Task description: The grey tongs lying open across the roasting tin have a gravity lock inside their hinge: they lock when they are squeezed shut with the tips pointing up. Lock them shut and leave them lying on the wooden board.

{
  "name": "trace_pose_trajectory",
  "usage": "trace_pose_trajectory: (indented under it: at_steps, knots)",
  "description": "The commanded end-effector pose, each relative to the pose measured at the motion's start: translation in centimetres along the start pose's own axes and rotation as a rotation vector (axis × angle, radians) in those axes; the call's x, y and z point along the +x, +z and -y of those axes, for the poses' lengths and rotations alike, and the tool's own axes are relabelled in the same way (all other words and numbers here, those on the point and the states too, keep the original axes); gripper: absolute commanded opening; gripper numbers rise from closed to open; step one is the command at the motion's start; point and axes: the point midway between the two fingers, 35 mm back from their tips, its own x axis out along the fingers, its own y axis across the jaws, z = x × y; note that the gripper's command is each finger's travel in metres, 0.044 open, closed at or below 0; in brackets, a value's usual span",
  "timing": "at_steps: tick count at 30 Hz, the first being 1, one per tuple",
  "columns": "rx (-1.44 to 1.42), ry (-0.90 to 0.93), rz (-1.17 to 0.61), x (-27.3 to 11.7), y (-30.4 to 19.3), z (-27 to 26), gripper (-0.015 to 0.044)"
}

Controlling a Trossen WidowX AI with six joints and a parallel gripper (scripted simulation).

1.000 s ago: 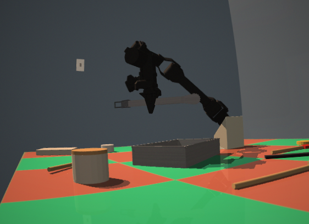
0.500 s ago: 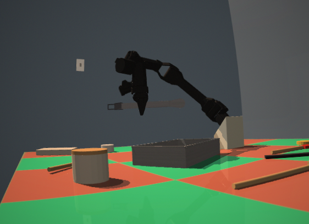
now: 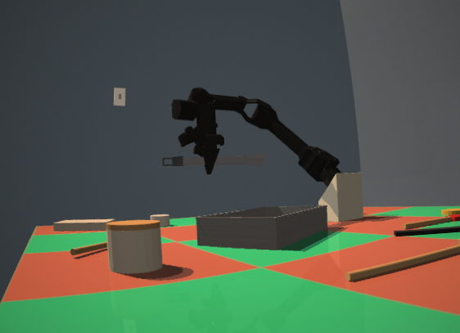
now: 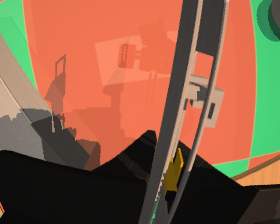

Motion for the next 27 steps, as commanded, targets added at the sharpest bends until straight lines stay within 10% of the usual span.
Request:
trace_pose_trajectory:
  at_steps: [1,27]
  knots:
    - [-0.051,-0.01,0.006,-0.1,-0.8,2.3,-0.015]
    - [-0.17,0.042,-0.048,1.8,-4.4,10.6,-0.015]
